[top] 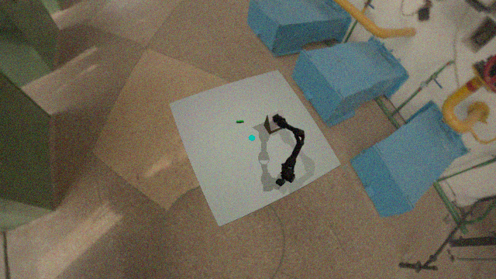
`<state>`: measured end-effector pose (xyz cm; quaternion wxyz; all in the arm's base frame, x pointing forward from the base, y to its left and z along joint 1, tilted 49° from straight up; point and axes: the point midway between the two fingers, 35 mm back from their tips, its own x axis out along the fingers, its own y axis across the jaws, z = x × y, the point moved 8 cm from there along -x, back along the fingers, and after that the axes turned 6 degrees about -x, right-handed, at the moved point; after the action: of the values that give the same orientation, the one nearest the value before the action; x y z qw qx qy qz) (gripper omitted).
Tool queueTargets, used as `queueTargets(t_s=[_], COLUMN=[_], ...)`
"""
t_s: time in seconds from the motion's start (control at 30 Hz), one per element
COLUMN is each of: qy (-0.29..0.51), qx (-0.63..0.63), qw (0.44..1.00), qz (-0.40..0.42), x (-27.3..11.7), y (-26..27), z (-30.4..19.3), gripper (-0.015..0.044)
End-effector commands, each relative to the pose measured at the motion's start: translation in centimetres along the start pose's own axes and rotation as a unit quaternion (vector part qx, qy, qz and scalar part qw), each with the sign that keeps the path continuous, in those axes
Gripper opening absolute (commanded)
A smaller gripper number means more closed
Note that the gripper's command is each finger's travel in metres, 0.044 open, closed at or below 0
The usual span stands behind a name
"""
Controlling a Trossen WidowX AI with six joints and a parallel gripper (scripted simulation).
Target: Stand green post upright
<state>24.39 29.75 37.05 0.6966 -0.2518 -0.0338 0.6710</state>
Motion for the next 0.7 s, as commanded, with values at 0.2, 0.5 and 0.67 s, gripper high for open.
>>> queueTargets(t_s=[0.2, 0.5, 0.67], qy=[0.089, 0.164, 0.203], qx=[0.020, 0.040, 0.053], qw=[0.996, 0.985, 0.976], qz=[-0.026, -0.049, -0.058], x=[-1.0, -3.4, -5.1], y=[-2.5, -4.4, -5.2], z=[-6.0, -11.1, -13.9], gripper=[0.0233, 0.0233, 0.0233])
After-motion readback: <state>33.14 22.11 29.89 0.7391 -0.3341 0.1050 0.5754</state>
